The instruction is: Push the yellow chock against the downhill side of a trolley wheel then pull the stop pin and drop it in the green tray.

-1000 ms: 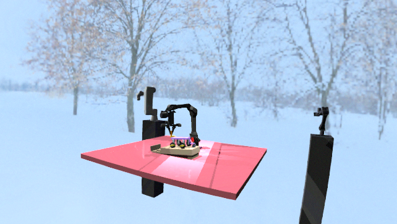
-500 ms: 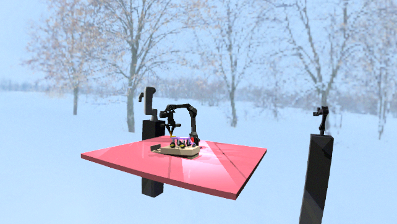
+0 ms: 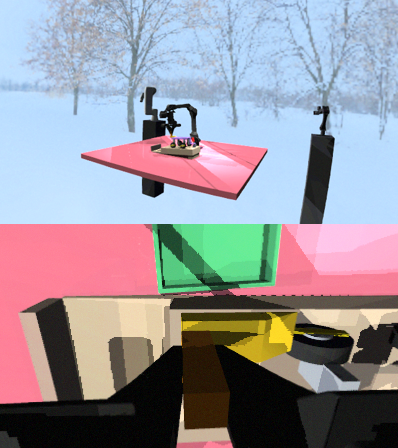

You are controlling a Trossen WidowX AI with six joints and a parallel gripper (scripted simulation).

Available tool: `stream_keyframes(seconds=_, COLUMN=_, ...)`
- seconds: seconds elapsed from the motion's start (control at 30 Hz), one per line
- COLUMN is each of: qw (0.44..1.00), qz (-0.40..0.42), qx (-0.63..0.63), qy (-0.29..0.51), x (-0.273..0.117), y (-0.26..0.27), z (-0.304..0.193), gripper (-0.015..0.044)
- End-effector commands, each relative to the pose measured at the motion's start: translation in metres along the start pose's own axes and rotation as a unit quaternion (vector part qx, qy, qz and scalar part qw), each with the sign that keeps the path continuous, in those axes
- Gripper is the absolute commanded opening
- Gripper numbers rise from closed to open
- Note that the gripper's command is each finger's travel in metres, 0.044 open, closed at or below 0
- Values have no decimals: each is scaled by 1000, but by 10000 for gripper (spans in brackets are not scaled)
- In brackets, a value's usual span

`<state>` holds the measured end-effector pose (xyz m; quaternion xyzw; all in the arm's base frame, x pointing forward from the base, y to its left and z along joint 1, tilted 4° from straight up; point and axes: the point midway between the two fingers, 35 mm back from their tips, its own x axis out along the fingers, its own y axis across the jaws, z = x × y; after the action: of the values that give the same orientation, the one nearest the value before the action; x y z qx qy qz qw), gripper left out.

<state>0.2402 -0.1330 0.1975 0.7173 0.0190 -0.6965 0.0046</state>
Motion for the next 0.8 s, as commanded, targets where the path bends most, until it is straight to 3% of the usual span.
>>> stream_keyframes(seconds=0.0, qw=1000, qz=-2, qx=4, qy=3, x=1, y=1, z=-11, gripper=0)
stream_keyframes(seconds=0.4, qw=1000, qz=-2, qx=4, qy=4, x=7, y=2, z=-27, gripper=0)
stream_keyframes(seconds=0.77, qw=1000, qz=-2, qx=4, qy=4, x=36, y=3, z=-27, gripper=0)
